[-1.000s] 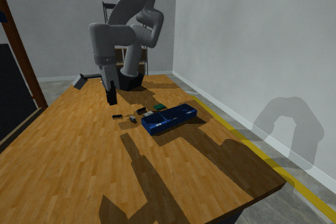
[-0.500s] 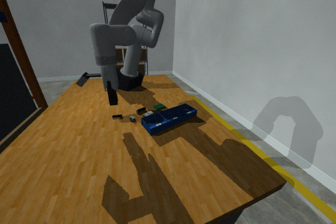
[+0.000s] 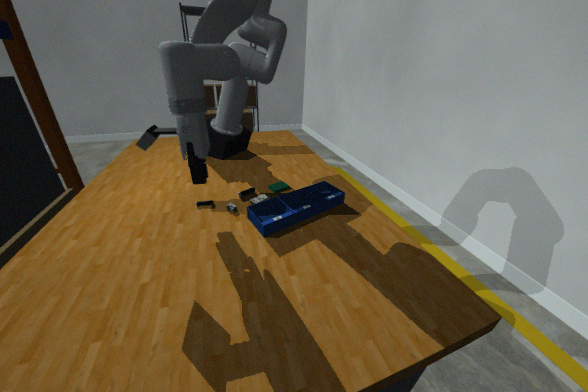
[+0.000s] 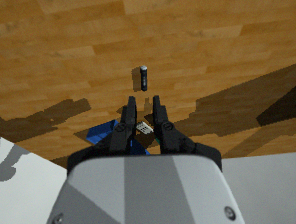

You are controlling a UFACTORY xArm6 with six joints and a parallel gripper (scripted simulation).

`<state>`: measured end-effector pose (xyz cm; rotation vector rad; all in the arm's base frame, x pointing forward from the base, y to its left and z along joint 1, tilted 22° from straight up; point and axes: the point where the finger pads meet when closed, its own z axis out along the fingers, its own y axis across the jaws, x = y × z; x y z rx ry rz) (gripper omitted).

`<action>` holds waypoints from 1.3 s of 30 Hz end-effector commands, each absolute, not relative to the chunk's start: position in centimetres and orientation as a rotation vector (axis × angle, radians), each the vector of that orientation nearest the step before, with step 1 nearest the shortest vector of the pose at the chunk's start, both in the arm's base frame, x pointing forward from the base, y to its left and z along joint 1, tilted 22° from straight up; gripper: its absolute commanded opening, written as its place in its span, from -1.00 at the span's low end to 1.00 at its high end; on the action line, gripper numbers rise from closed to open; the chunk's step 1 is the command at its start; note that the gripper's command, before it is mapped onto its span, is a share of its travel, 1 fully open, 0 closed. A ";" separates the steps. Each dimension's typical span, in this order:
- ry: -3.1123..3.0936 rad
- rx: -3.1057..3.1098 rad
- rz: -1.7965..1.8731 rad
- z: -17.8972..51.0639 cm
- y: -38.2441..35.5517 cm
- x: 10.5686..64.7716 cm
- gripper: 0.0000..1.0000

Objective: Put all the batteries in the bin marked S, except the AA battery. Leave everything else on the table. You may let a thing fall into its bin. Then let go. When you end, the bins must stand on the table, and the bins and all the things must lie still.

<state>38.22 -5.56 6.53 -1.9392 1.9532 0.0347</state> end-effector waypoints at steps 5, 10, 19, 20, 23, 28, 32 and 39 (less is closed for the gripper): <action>1.954 -1.938 0.031 6.6 -5.6 38.3 -0.53; 1.954 -1.938 0.031 6.6 -5.6 38.3 -0.53; 1.954 -1.938 0.031 5.9 -5.4 38.5 -0.53; 1.954 -1.938 0.031 5.5 -5.3 38.6 -0.53; 1.954 -1.938 0.031 5.1 -5.2 38.7 -0.53; 1.954 -1.938 0.032 3.3 -4.6 39.3 -0.53; 1.954 -1.938 0.032 1.8 -4.2 39.7 -0.53; 1.954 -1.938 0.032 1.3 -4.0 39.9 -0.53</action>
